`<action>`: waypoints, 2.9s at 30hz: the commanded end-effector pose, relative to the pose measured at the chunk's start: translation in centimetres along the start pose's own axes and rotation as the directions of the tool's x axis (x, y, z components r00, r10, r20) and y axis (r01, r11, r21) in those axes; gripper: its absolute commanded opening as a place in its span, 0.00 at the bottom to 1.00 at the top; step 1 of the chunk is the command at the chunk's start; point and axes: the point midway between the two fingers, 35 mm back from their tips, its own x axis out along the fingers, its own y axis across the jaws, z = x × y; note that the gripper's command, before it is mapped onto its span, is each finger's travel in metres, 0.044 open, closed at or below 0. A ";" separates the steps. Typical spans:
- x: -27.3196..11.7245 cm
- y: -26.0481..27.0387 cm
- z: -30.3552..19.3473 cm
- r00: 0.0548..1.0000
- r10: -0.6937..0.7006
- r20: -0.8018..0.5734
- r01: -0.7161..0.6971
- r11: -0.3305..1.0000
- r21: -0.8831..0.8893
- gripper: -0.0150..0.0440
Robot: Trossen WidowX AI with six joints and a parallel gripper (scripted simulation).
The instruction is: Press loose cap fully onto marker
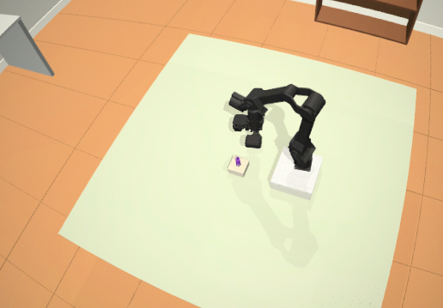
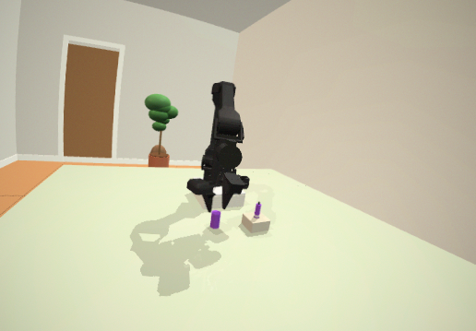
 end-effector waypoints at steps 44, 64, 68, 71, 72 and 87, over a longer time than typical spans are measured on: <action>3.5 0.1 -0.2 1.000 0.003 -0.012 -0.003 1.000 0.000 0.25; -1.7 0.3 0.0 1.000 0.003 -0.012 -0.003 1.000 0.000 0.25; -2.0 0.9 0.7 1.000 0.004 -0.012 -0.004 1.000 0.000 0.25; -2.3 1.5 1.2 1.000 0.005 -0.011 -0.005 1.000 0.000 0.25; -2.4 1.7 1.3 1.000 0.005 -0.011 -0.005 1.000 0.000 0.25; -3.7 4.9 3.6 1.000 0.009 -0.010 -0.009 1.000 0.001 0.25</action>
